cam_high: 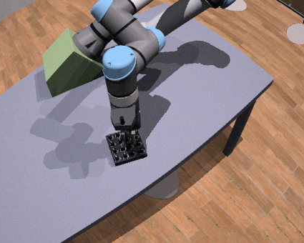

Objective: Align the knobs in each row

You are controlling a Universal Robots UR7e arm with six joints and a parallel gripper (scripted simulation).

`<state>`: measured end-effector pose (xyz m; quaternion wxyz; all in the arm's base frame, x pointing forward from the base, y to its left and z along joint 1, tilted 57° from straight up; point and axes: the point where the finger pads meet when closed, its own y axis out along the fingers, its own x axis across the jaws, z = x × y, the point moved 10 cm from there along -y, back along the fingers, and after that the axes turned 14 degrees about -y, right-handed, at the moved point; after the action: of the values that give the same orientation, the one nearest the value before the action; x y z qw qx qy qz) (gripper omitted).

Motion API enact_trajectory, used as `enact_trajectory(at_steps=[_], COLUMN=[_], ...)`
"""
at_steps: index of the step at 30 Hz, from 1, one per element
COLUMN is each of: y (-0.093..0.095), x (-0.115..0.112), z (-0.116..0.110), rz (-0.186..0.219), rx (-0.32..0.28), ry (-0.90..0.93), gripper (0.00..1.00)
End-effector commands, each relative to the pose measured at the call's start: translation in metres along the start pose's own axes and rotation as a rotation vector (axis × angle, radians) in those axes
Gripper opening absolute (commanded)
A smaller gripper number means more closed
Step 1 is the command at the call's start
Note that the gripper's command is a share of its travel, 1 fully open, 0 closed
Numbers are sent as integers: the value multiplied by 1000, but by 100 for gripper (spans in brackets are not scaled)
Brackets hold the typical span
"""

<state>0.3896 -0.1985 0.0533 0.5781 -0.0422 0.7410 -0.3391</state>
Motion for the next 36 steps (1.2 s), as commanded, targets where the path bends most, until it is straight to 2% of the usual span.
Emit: enact_trajectory(at_steps=[1,16,17,26,30,36], y=[-10,-11,-11,-24,-46,-89], x=[0,0,0,0,0,0], z=[0,0,0,0,0,0], rz=[0,0,0,0,0,0], rx=[1,1,1,1,1,1], ry=[0,0,0,0,0,0], gripper=[46,46,100,100,100,100])
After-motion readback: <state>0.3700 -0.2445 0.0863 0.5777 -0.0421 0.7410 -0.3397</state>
